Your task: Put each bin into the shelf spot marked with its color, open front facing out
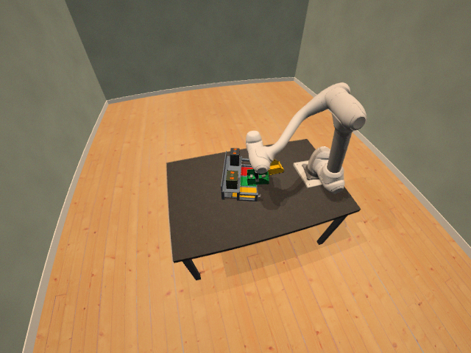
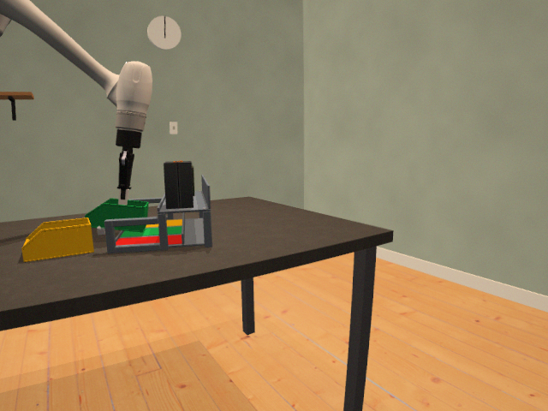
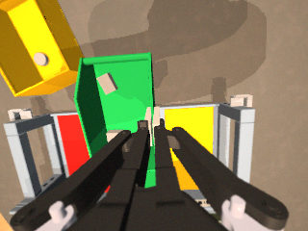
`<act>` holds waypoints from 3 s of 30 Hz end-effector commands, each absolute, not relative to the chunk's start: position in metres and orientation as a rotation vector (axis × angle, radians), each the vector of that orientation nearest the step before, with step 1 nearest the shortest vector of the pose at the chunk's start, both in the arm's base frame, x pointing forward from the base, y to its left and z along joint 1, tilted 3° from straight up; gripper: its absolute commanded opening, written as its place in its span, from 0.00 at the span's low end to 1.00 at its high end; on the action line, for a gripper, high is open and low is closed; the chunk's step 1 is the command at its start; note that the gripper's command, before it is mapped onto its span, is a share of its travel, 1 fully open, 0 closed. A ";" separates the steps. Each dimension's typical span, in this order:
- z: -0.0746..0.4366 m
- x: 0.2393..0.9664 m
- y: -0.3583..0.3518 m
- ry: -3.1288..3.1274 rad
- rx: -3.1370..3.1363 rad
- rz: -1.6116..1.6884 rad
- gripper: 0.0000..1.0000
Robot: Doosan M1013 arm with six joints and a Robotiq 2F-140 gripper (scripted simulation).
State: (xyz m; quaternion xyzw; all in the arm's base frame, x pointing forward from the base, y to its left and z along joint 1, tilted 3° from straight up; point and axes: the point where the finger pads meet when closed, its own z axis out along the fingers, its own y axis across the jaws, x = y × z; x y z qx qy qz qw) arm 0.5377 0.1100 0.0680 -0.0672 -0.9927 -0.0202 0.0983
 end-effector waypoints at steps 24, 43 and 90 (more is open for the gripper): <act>0.068 0.541 0.110 -2.937 -0.199 -0.060 0.10; 0.068 0.541 0.110 -2.937 -0.199 -0.060 0.10; 0.057 0.541 0.110 -2.937 -0.199 -0.060 0.10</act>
